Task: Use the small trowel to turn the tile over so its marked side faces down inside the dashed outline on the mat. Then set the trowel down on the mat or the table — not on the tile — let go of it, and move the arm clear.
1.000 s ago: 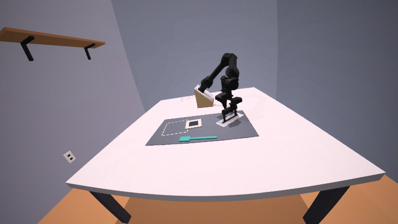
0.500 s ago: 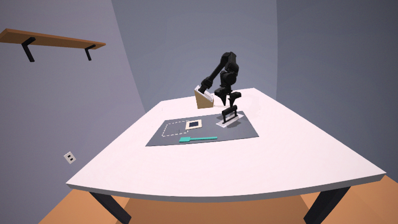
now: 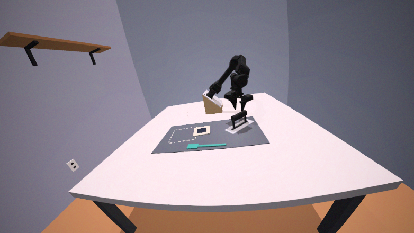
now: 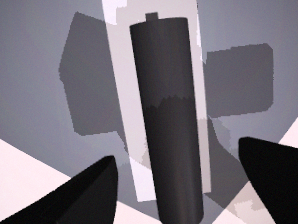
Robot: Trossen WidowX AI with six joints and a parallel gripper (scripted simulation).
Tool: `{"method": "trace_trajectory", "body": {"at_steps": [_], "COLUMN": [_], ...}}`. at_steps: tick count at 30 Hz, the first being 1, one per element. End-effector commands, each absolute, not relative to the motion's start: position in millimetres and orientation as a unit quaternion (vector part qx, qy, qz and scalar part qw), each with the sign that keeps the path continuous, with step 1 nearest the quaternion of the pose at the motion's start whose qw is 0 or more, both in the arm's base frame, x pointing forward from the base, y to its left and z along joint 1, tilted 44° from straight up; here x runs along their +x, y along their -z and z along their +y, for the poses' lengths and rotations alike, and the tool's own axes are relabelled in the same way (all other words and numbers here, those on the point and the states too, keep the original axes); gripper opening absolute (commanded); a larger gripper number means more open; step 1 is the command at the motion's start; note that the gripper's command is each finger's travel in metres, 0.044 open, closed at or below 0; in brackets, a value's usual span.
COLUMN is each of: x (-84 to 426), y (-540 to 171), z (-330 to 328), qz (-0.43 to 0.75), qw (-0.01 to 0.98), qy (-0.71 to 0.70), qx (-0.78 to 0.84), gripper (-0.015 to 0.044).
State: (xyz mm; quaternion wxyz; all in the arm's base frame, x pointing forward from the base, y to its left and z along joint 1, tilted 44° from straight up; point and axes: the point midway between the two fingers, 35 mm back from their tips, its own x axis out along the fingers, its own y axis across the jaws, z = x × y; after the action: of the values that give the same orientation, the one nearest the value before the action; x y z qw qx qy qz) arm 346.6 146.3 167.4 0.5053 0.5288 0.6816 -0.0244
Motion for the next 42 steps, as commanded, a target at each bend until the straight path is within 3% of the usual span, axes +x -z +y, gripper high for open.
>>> {"method": "trace_trajectory", "body": {"at_steps": [1,26,31,42], "x": [346,348,348,348], "y": [-163,-137,-137,-137], "z": [151,177,177,177], "qz": [0.683,0.683,0.683,0.683], "qw": [0.506,0.506,0.506,0.506], "qy": [0.024,0.023,0.023,0.023], "qx": [0.527,0.527,0.527,0.527], "gripper": [0.0270,0.0270,0.0139,0.0130]}}
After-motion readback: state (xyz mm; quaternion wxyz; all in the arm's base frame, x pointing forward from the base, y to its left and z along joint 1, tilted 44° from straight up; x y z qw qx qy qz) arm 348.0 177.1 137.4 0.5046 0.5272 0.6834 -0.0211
